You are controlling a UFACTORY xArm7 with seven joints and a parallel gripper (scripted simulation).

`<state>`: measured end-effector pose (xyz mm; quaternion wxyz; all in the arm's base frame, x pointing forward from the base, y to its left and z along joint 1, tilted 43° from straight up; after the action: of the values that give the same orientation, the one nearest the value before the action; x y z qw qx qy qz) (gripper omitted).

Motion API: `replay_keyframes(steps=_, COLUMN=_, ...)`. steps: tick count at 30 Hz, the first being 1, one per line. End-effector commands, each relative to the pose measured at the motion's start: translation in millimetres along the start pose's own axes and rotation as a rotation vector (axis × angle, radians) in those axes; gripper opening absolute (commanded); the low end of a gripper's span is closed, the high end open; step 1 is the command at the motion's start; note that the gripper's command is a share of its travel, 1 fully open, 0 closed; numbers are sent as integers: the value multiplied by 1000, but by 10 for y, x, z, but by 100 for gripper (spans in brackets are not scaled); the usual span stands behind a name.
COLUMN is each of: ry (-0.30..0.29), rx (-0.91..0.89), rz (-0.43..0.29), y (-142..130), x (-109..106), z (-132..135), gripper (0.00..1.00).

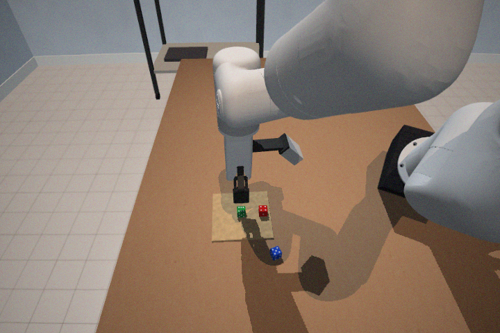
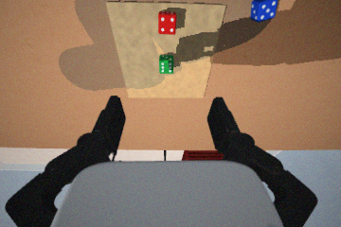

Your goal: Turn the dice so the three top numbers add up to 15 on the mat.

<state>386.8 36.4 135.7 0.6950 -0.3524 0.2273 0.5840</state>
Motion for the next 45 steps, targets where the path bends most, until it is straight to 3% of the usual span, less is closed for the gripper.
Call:
replay_keyframes(steps=1, ry=1, rx=0, rz=-4, y=-11, x=-12, z=-6, gripper=100)
replay_keyframes(steps=7, ry=2, rx=-35, rz=-3, y=3, x=-8, z=19, gripper=100)
replay_keyframes(steps=15, ry=5, rx=-353, rz=2, y=134, x=27, z=235, gripper=100)
replay_keyframes(steps=17, ry=5, rx=-353, rz=2, y=134, x=27, z=235, gripper=100)
replay_keyframes(steps=19, ry=5, rx=-498, rz=4, y=199, x=43, z=327, gripper=100)
replay_keyframes(steps=32, ry=5, rx=-1006, rz=8, y=439, x=95, z=611, gripper=100)
replay_keyframes(steps=34, ry=5, rx=-1006, rz=8, y=439, x=95, z=611, gripper=100)
replay_keyframes(steps=45, ry=4, rx=-1485, rz=6, y=680, x=140, z=826, gripper=100)
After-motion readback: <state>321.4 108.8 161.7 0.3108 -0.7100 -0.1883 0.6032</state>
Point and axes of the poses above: the point where the finger pads meet when closed, its own x axis out along the fingers, its own z axis across the jaws, y = z × x, the point moved 2 cm from there along -x, back along the fingers, and after that the axes turned 11 degrees about x, right-handed, at the moved point
